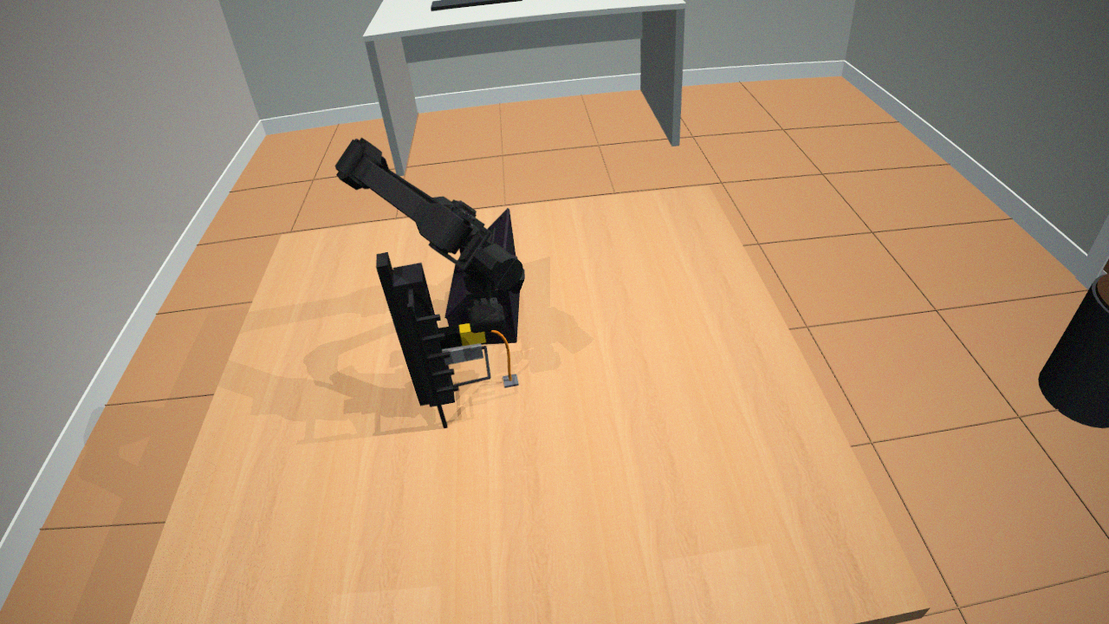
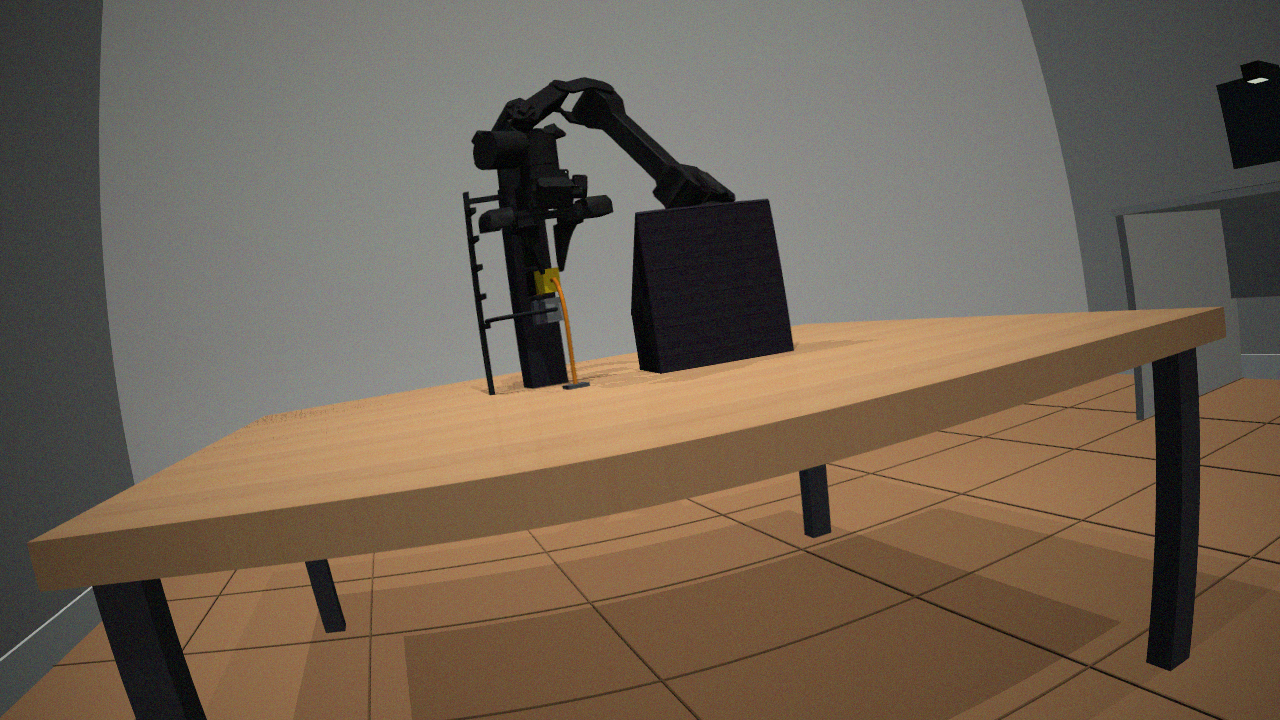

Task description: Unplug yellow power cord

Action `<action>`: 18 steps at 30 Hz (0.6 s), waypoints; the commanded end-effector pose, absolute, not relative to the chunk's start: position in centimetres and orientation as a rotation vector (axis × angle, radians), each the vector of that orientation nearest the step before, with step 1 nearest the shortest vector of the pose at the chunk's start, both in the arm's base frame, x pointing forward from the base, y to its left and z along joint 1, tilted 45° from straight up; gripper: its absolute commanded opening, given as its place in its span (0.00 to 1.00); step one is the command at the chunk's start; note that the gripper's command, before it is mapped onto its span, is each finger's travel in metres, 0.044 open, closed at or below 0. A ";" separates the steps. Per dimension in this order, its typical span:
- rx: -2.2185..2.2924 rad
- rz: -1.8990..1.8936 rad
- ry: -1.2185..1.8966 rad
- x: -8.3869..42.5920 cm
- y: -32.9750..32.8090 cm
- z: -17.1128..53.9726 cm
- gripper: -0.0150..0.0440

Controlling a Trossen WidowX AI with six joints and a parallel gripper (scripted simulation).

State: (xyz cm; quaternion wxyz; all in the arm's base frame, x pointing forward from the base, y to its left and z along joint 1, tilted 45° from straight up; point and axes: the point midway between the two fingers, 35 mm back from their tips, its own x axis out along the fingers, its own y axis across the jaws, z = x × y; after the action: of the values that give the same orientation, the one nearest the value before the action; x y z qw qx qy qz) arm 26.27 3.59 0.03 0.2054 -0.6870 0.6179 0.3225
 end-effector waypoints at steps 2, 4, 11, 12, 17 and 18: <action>-1.890 0.929 1.695 26.0 5.2 -1.0 0.25; -1.890 0.929 1.696 25.9 5.4 -1.2 0.25; -1.892 0.893 1.720 26.0 4.4 -0.7 0.34; -1.892 0.893 1.720 26.0 4.4 -0.7 0.39; -1.892 0.893 1.720 26.0 4.4 -0.7 0.53; -1.892 0.893 1.720 26.0 4.4 -0.7 0.53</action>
State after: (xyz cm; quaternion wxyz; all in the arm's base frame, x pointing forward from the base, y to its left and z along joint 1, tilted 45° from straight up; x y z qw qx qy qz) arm 26.05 4.56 -0.74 0.2174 -0.6813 0.6200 0.3227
